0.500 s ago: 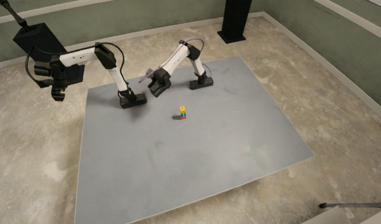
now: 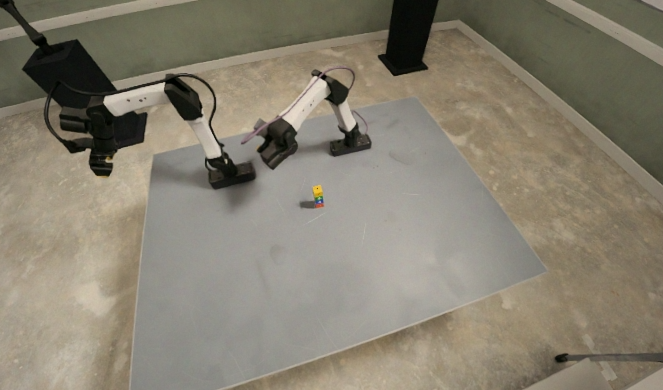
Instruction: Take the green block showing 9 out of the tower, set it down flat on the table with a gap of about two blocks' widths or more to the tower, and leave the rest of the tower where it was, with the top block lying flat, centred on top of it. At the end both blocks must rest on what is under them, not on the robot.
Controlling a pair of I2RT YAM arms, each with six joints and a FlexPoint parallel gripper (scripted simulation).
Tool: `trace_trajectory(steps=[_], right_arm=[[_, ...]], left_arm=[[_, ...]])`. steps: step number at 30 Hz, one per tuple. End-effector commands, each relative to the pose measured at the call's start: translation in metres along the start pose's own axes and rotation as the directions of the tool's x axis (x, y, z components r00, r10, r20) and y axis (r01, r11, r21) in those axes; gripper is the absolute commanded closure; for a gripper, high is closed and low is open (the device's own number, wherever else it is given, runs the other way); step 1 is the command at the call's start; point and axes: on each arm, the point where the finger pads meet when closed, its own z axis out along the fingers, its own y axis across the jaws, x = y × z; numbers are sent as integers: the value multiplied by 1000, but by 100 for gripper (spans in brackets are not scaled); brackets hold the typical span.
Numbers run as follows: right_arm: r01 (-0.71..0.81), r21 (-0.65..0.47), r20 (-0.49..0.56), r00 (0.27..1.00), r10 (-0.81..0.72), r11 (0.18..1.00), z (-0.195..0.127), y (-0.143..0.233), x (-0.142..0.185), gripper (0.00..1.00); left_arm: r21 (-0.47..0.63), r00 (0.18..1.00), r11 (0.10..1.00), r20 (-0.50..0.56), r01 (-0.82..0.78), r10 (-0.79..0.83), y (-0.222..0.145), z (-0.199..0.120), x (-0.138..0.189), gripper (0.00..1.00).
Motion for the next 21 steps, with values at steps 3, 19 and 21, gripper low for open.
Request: trace_trajectory(steps=[3,19,21], right_arm=[[2,0,11,1000,-2,1000,-3,0,-2,0],[2,0,11,1000,-2,1000,-3,0,-2,0],[2,0,11,1000,-2,1000,-3,0,-2,0]], left_arm=[[-38,999,999,-29,36,-37,7,-7,5,0],[-436,773,723,-92,535,-628,37,-60,49,0],[-513,693,608,-36,606,-720,45,-76,59,0]])
